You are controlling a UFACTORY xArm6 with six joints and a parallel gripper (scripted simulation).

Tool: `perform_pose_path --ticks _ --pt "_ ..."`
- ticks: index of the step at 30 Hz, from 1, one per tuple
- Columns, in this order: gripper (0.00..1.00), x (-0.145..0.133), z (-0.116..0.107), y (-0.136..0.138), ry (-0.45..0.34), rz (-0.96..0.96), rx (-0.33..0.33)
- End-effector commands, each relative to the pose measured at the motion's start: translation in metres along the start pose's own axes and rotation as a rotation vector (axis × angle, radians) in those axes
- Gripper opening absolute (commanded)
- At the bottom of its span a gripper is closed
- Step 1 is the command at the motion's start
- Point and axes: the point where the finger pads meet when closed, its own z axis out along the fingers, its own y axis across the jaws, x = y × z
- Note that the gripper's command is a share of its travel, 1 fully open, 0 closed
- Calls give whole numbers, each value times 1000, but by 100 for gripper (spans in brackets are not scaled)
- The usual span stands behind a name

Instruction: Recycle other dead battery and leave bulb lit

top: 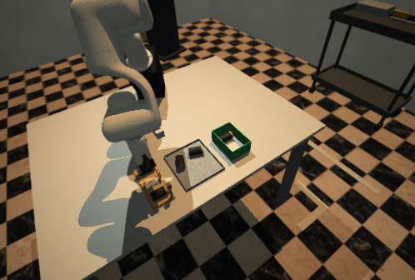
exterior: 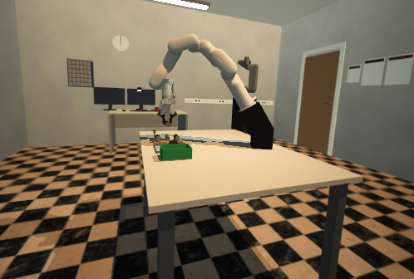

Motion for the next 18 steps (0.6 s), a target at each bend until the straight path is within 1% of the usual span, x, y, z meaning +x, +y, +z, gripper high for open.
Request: perform_pose_path --ticks 1,9,15,17,18 --pt "28 0 -19 0 0 0 0" --pt "28 3 -20 1 0 0 0" --pt "28 21 -20 5 0 0 0" --pt "28 21 -20 5 0 0 0" --pt "28 26 -20 7 0 0 0"
